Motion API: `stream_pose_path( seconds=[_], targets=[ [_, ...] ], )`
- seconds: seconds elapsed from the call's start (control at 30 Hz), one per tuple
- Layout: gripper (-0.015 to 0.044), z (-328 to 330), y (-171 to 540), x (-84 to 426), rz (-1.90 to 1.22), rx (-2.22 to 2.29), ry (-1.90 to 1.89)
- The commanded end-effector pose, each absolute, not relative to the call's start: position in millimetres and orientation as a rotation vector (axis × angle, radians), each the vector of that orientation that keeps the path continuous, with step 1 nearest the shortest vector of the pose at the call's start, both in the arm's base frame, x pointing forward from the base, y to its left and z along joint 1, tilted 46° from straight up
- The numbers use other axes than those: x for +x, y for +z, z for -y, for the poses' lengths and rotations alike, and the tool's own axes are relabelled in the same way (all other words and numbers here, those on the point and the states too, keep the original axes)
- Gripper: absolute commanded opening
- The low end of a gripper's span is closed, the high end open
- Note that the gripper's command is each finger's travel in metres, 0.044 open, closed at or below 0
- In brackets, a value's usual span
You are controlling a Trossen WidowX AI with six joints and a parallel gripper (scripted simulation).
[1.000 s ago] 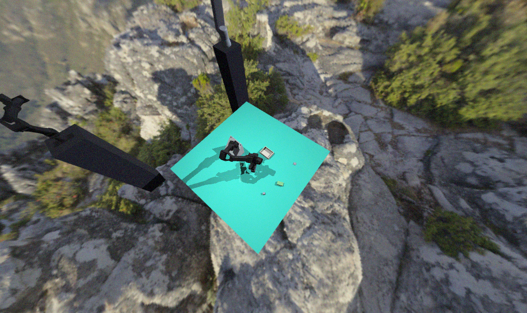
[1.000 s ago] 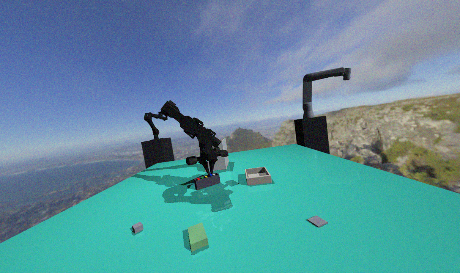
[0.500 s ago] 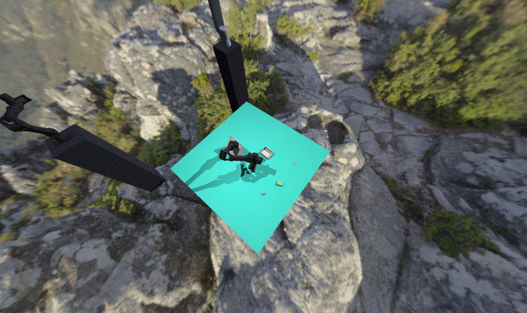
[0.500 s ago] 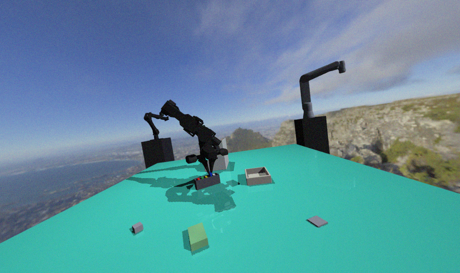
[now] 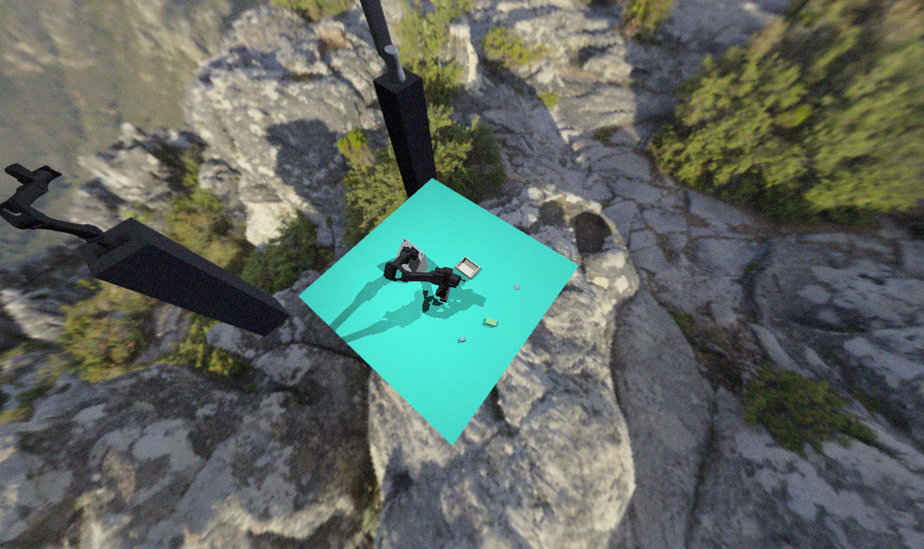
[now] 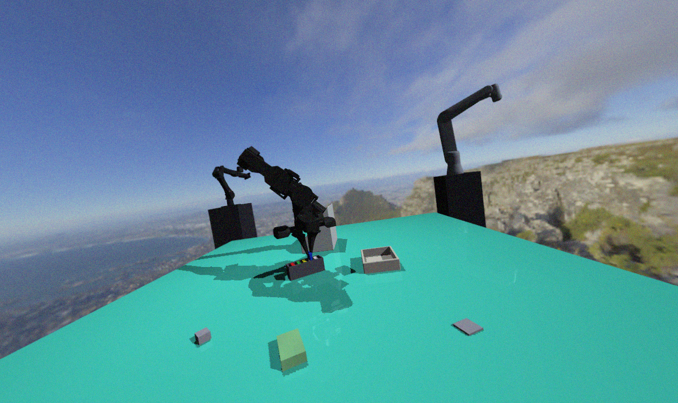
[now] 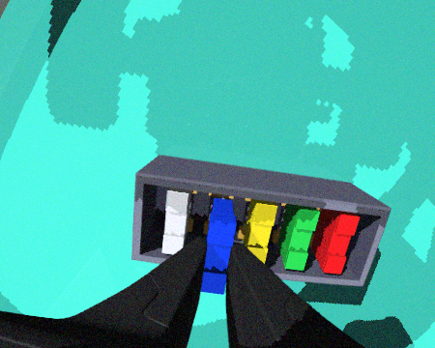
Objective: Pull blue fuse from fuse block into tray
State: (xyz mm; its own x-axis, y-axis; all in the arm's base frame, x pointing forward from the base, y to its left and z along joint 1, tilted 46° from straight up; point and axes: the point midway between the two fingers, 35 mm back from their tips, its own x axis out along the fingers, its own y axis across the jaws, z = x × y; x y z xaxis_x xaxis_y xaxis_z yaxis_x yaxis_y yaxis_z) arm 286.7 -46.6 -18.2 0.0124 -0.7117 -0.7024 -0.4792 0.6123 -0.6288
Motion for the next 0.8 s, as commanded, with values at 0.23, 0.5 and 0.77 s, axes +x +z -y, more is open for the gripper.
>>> stream_pose_path(
  seconds=[0.23,0.5,0.77],
  targets=[
    [0.0,42.0,-14.3,286.6,-1.633,-1.0,-0.239],
    [0.0,39.2,-11.4,286.4,-1.633,-1.001,-0.239],
    [0.0,36.4,-8.6,286.1,-1.633,-1.002,-0.239]
  ],
)
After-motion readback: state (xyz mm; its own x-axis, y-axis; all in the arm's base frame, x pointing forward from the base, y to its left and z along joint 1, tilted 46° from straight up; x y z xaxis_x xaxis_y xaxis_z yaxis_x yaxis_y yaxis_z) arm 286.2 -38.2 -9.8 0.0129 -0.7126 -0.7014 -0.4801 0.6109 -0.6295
